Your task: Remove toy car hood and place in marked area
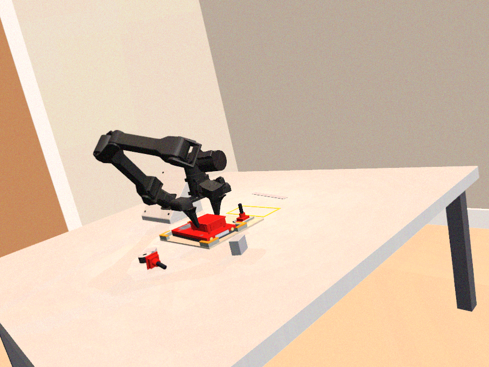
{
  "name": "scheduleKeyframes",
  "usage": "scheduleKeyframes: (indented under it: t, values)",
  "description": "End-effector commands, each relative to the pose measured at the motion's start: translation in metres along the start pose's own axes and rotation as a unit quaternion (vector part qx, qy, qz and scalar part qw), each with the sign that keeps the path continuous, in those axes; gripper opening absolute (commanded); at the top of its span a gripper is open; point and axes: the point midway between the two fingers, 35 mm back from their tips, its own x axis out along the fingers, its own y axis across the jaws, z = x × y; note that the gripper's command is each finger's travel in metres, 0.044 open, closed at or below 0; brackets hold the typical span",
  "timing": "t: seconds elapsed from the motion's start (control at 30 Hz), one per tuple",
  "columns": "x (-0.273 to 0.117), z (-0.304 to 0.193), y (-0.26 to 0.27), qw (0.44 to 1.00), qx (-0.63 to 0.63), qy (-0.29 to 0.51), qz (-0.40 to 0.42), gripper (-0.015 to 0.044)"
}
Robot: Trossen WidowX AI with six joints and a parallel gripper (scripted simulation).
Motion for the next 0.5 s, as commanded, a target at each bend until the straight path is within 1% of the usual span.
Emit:
scheduleKeyframes:
  t: [0.0, 0.47]
  values:
    - [-0.0043, 0.0011, 0.0004, 1.000, 0.002, -0.002, 0.002, 0.0000]
    - [-0.0135, 0.0010, 0.0005, 1.000, 0.001, -0.002, 0.002, 0.0000]
